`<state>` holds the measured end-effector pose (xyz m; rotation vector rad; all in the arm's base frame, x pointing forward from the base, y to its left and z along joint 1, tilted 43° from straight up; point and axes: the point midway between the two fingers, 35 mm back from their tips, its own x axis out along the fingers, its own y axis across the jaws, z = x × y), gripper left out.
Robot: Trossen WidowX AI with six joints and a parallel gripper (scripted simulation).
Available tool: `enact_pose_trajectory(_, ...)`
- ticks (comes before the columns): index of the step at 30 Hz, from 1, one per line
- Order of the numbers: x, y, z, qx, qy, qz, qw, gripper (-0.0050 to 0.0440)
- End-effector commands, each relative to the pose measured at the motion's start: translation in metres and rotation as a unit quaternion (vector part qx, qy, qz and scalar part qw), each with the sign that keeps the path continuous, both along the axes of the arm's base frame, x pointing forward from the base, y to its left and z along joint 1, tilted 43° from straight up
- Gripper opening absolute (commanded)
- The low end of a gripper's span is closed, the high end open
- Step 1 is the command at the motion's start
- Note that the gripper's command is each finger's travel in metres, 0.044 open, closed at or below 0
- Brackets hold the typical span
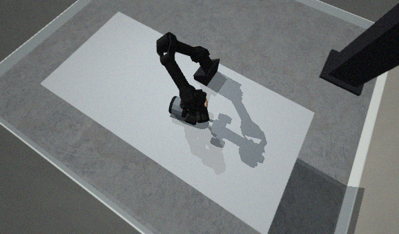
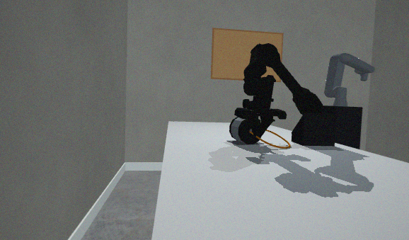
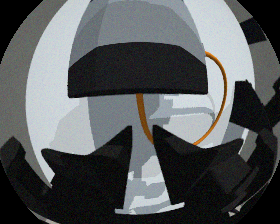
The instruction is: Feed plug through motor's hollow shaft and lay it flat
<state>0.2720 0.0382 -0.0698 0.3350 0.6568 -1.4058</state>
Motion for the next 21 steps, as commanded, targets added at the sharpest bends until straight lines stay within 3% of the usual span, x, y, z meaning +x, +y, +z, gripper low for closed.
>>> enact_pose_trajectory(1,-0.0031,-0.0039,-0.0038,-0.003,0.003,0.002,1.0,0.01)
enact_pose_trajectory(10,-0.0017,-0.0093,-0.0047,-0.003,0.003,0.002,1.0,0.01)
enact_pose_trajectory(21,-0.0007,-0.007,-0.0045,-0.001,0.001,0.0,1.0,0.0027)
